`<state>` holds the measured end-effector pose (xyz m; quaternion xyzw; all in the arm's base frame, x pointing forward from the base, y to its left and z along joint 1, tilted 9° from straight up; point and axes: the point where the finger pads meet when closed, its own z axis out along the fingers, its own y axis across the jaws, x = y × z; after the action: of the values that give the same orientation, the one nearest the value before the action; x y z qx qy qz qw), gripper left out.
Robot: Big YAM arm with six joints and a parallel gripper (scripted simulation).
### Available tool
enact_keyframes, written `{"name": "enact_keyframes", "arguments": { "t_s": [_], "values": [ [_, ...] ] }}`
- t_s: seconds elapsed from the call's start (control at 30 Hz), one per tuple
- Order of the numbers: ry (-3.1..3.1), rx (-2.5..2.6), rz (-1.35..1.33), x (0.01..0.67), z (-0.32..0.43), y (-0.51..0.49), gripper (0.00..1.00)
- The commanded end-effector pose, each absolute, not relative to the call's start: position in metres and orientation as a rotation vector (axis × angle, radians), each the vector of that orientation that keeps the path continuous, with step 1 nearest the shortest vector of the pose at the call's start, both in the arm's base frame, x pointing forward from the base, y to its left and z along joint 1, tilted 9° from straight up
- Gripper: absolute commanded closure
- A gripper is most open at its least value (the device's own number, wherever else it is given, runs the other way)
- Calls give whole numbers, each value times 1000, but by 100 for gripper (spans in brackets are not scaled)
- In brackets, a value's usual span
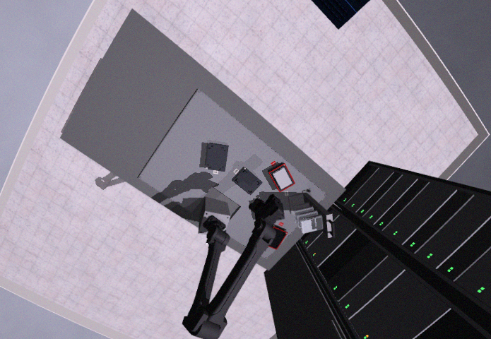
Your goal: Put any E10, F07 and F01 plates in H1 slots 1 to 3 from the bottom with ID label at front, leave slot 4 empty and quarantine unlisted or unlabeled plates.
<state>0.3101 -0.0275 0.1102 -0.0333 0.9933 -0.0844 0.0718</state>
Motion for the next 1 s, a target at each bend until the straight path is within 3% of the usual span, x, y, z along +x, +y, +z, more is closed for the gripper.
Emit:
{"name": "enact_keyframes", "arguments": {
  "t_s": [0.0, 0.97],
  "values": [
    [2931, -94, -256, 314, 117, -34, 100],
    [2549, 268, -334, 318, 128, -88, 100]
  ]
}}
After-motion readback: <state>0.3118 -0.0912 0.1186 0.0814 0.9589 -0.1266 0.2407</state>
